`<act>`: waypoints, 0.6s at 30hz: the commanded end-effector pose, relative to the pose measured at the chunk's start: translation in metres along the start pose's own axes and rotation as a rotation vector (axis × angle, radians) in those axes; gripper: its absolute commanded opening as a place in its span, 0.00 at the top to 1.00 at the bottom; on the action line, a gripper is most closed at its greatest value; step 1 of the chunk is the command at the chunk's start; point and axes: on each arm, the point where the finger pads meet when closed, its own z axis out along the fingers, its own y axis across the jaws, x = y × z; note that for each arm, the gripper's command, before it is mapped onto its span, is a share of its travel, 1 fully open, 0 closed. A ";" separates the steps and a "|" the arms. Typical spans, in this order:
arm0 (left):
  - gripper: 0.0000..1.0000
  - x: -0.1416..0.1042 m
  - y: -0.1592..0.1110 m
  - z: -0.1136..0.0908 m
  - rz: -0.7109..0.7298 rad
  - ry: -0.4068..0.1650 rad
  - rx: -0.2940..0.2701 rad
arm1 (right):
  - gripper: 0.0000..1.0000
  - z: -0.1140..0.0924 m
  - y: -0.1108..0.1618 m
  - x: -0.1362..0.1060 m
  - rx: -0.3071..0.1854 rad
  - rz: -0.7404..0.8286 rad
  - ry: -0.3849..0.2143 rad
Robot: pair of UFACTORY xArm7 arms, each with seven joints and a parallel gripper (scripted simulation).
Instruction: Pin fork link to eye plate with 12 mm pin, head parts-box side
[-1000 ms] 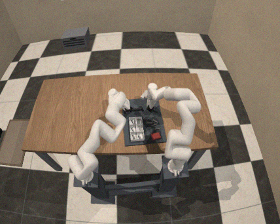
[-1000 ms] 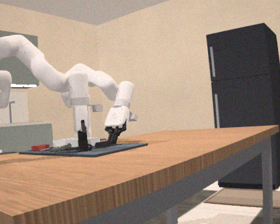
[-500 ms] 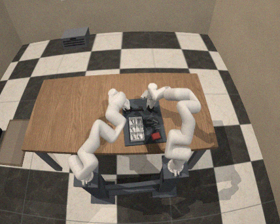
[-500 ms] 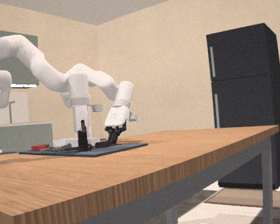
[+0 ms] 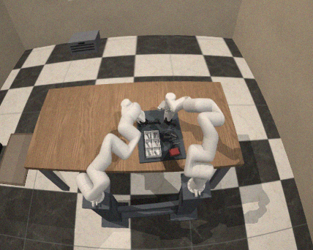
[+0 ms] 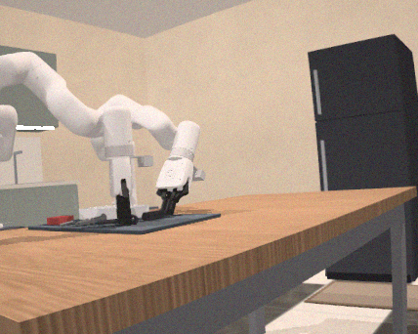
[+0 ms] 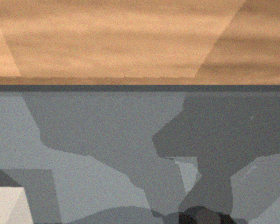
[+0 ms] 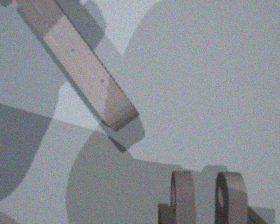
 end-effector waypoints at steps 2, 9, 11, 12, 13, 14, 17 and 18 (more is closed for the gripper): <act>1.00 -0.002 0.001 -0.002 0.002 -0.002 -0.003 | 1.00 -0.003 0.001 0.002 -0.004 0.000 0.004; 1.00 -0.002 0.001 -0.002 0.002 -0.002 -0.003 | 1.00 -0.006 0.001 0.001 -0.004 0.000 0.004; 1.00 -0.002 0.001 -0.002 0.002 -0.002 -0.003 | 1.00 -0.007 0.001 0.001 -0.004 0.000 0.004; 1.00 -0.002 0.001 -0.002 0.002 -0.002 -0.003 | 1.00 -0.008 0.001 0.001 -0.004 0.000 0.004; 1.00 -0.002 0.001 -0.002 0.002 -0.002 -0.003 | 1.00 -0.008 0.001 0.001 -0.004 0.000 0.004; 1.00 -0.002 0.001 -0.002 0.002 -0.002 -0.003 | 1.00 -0.008 0.001 0.001 -0.004 0.000 0.004; 1.00 -0.002 0.001 -0.002 0.002 -0.002 -0.003 | 1.00 -0.010 0.001 0.001 -0.004 0.000 0.004; 1.00 -0.002 0.001 -0.002 0.002 -0.002 -0.003 | 1.00 -0.011 0.001 0.001 -0.004 0.000 0.004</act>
